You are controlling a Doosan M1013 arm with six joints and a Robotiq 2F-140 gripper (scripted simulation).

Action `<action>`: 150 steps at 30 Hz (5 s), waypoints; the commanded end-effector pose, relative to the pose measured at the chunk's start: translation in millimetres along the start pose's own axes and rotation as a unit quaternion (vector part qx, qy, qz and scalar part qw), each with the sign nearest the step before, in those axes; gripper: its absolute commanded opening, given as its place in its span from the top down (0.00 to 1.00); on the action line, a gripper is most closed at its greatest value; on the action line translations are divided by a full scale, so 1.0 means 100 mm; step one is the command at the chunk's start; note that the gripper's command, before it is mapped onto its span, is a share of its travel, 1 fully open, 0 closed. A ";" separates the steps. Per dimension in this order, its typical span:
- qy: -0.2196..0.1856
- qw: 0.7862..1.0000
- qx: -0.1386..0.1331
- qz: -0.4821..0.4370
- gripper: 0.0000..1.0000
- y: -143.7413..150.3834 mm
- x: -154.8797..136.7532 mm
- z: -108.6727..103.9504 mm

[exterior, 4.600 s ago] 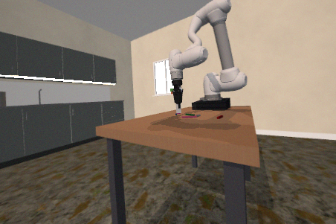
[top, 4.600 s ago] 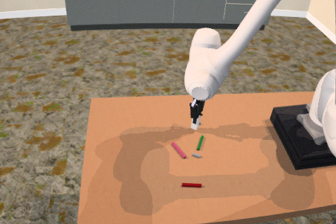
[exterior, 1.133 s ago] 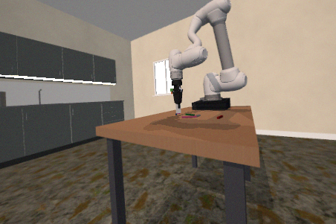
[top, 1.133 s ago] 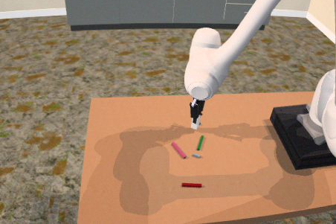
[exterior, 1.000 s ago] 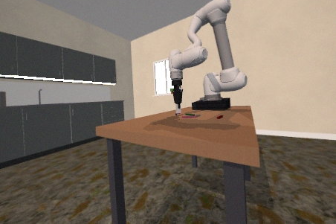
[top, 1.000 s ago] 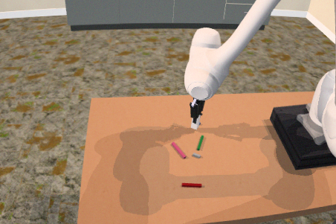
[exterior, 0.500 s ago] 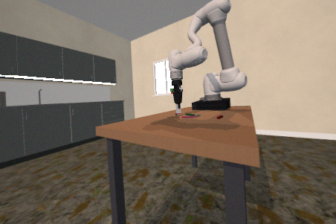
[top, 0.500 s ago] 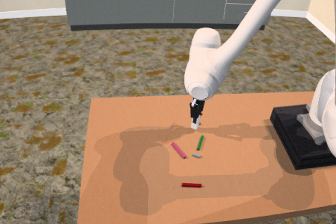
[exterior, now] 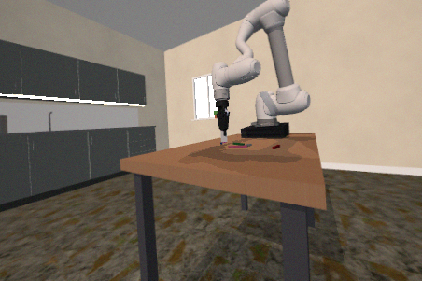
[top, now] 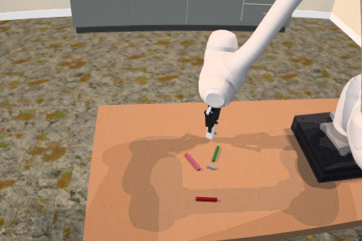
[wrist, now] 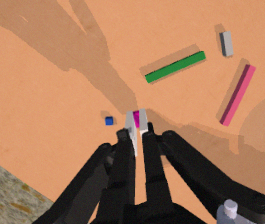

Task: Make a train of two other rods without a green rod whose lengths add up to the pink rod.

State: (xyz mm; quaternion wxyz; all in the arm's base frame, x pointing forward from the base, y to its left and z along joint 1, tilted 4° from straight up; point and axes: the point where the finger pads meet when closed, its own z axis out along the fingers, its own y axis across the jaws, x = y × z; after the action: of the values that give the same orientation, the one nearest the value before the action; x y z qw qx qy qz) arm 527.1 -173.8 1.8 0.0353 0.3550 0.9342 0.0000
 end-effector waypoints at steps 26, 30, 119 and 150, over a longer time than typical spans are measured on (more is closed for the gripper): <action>0.001 1.000 0.002 -0.001 0.97 -0.03 0.00 0.15; 0.001 1.000 0.002 -0.001 0.97 -0.03 0.00 0.15; 0.001 1.000 0.002 -0.001 0.00 -0.02 0.00 -0.75; 0.001 1.000 0.002 -0.001 0.00 -0.02 0.00 -0.75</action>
State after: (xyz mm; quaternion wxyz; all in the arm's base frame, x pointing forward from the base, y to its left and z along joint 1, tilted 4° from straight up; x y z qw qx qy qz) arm 520.4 -171.2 73.3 0.0313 0.3549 0.9344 0.0002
